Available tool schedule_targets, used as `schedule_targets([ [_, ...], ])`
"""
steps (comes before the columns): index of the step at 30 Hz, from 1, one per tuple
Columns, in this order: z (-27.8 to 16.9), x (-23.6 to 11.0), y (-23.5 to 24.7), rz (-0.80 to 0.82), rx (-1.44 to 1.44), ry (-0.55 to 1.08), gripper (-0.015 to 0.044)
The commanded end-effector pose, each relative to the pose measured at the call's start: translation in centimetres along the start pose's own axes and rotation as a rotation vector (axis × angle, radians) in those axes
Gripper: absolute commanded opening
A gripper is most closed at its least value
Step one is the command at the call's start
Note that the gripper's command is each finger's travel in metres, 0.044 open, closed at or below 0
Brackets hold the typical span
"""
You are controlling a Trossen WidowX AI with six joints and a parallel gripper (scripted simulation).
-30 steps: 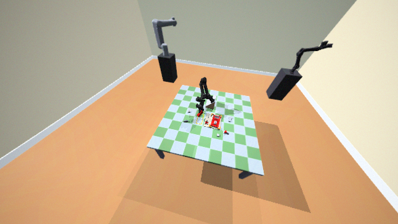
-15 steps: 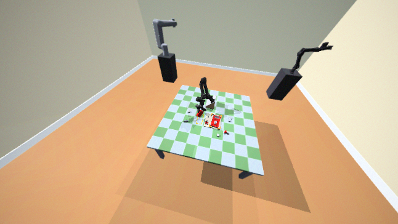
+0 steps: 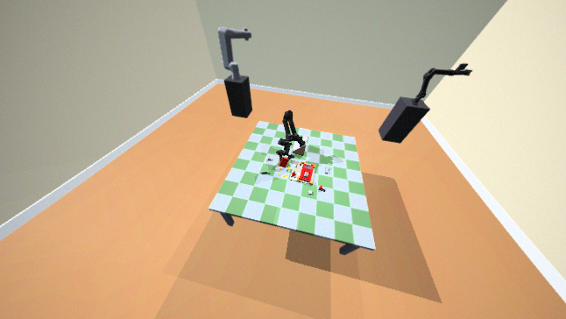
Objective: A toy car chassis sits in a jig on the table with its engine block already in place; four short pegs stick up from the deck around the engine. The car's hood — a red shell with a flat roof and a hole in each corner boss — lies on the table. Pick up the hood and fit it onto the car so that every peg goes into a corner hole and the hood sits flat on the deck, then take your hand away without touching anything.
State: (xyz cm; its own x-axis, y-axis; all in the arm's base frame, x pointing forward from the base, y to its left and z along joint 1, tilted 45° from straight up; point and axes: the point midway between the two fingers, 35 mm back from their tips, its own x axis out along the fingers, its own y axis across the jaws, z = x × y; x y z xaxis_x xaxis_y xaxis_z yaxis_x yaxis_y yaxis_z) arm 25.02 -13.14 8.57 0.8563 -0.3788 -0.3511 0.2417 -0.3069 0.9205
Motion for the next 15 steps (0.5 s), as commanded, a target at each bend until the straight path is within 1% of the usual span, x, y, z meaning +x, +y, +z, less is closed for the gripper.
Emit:
schedule_targets([
  [1,0.4,0.1,-0.7,-0.011,0.125,0.005,0.0],
  [7,1.3,0.3,-1.2,-0.012,0.284,0.004,0.0],
  [15,2.5,0.6,-1.9,-0.013,0.403,0.003,0.0],
])
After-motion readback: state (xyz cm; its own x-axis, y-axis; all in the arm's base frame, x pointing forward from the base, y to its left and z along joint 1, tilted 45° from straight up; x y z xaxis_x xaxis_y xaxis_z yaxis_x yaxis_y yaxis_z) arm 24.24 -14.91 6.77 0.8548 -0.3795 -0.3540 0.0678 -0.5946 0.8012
